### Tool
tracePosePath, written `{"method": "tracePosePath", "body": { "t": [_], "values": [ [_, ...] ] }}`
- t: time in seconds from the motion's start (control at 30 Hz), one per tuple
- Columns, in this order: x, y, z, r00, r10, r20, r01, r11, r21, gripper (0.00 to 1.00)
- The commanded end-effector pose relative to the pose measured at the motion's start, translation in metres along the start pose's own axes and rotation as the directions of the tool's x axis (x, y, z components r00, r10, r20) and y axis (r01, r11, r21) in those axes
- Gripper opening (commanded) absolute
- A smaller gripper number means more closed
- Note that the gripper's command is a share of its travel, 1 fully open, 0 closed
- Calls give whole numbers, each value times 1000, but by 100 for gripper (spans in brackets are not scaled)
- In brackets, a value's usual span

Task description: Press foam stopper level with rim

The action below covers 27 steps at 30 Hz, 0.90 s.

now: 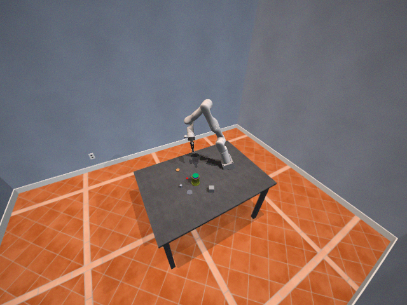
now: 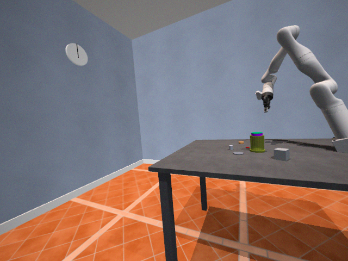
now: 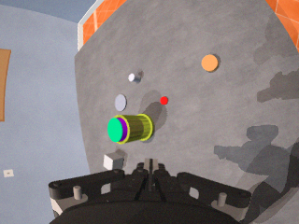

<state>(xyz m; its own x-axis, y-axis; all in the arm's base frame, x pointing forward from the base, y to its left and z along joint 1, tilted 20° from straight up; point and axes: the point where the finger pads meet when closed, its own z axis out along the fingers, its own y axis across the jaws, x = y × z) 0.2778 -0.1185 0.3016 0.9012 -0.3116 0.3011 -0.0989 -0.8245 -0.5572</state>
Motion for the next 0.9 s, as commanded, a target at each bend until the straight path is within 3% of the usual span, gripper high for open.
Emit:
{"method": "tracePosePath", "body": {
  "t": [0.0, 0.23, 0.27, 0.5, 0.53, 0.77, 0.8, 0.87],
  "values": [
    [3, -5, 4, 1000, -11, 11, 12, 999, -30, 0],
    [3, -5, 4, 1000, -11, 11, 12, 999, -30, 0],
    [5, -10, 10, 1000, -19, 23, 20, 998, -58, 0],
    [5, -10, 10, 1000, -19, 23, 20, 998, -58, 0],
    [7, -14, 15, 999, -26, 33, 29, 996, -87, 0],
    [7, -14, 15, 999, -26, 33, 29, 996, -87, 0],
    [9, -19, 20, 998, -34, 43, 39, 993, -115, 0],
    [9, -19, 20, 998, -34, 43, 39, 993, -115, 0]
  ]
}}
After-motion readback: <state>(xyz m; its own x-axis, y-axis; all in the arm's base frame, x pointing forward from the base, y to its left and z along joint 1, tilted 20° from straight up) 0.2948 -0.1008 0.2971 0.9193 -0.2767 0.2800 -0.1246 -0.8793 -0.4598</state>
